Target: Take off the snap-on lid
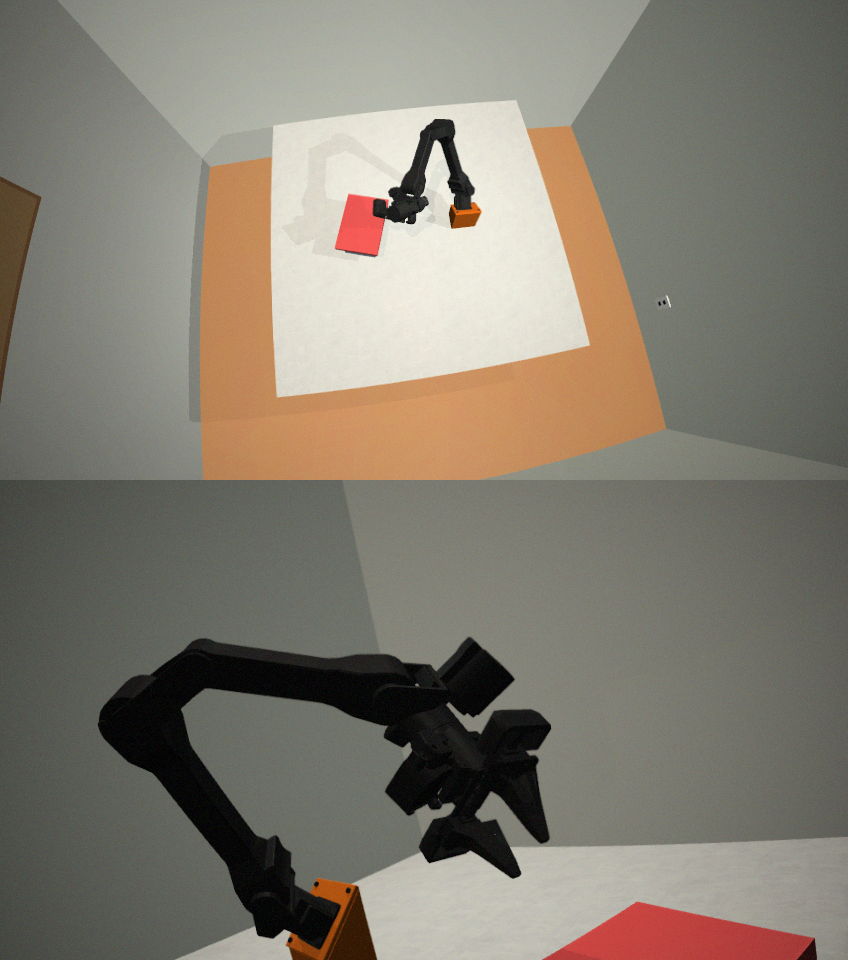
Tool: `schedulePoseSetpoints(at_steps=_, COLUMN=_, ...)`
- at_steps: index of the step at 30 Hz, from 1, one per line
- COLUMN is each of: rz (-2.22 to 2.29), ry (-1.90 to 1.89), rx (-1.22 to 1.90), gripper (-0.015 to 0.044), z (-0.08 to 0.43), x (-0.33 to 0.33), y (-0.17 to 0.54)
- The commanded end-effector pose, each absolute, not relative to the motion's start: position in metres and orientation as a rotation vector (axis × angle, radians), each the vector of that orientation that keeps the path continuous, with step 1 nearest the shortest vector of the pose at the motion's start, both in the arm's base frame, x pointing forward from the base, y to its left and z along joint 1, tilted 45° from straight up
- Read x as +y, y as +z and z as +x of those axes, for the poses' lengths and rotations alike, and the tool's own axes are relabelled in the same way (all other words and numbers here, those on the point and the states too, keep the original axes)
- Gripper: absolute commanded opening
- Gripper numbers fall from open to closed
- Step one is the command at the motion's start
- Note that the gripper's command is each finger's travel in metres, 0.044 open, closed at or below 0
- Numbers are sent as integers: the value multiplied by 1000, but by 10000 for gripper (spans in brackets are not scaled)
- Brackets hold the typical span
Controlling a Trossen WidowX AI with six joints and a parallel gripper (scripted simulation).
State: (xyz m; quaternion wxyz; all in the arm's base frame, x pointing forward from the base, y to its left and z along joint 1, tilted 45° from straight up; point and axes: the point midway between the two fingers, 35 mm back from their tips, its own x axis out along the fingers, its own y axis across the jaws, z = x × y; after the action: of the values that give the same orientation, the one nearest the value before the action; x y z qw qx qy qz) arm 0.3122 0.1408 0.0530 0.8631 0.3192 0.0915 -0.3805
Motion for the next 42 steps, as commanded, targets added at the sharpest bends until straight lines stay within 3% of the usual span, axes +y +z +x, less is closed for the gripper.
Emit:
schedulePoseSetpoints(at_steps=1, rz=828, ry=-724, rx=62, gripper=235, z=277, x=141, y=34)
schedulePoseSetpoints(at_steps=42, rz=869, ry=-719, rx=53, gripper=235, z=292, x=95, y=-18)
